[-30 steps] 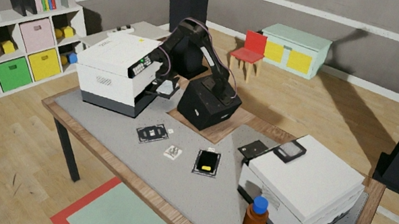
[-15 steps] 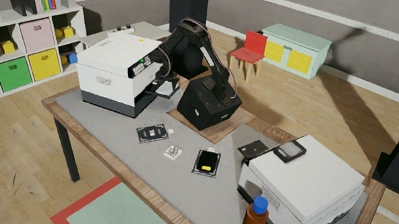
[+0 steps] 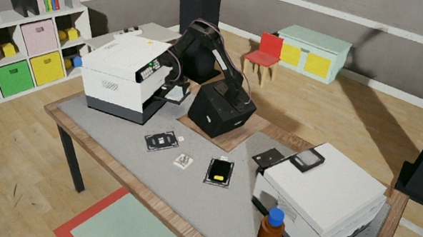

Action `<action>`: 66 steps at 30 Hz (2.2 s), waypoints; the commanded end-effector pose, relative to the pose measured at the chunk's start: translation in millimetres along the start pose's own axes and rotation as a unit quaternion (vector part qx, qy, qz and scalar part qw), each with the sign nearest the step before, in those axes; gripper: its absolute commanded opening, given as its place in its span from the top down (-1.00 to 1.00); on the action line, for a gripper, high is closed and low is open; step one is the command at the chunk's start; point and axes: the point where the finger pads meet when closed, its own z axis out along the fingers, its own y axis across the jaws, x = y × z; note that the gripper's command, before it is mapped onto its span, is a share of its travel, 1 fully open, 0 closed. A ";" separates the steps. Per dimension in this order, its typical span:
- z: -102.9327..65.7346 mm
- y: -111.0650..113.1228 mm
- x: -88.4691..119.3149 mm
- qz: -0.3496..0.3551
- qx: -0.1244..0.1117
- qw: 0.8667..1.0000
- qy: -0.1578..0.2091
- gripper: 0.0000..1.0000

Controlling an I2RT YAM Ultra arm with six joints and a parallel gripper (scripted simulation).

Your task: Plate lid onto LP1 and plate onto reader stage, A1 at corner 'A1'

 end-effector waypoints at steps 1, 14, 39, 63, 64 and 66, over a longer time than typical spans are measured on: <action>-5.0 -3.1 -1.2 0.002 0.009 1.000 -0.003 -0.72; -5.7 -2.3 -1.2 0.002 0.009 1.000 -0.003 -0.72; -4.1 -13.4 -3.3 0.001 0.020 1.000 -0.006 -0.72; 3.4 -3.3 -1.4 0.001 0.009 1.000 -0.003 -0.72; 3.4 -3.2 -1.4 0.001 0.009 1.000 -0.003 -0.72; 3.5 -3.1 -1.4 0.001 0.009 1.000 -0.003 -0.72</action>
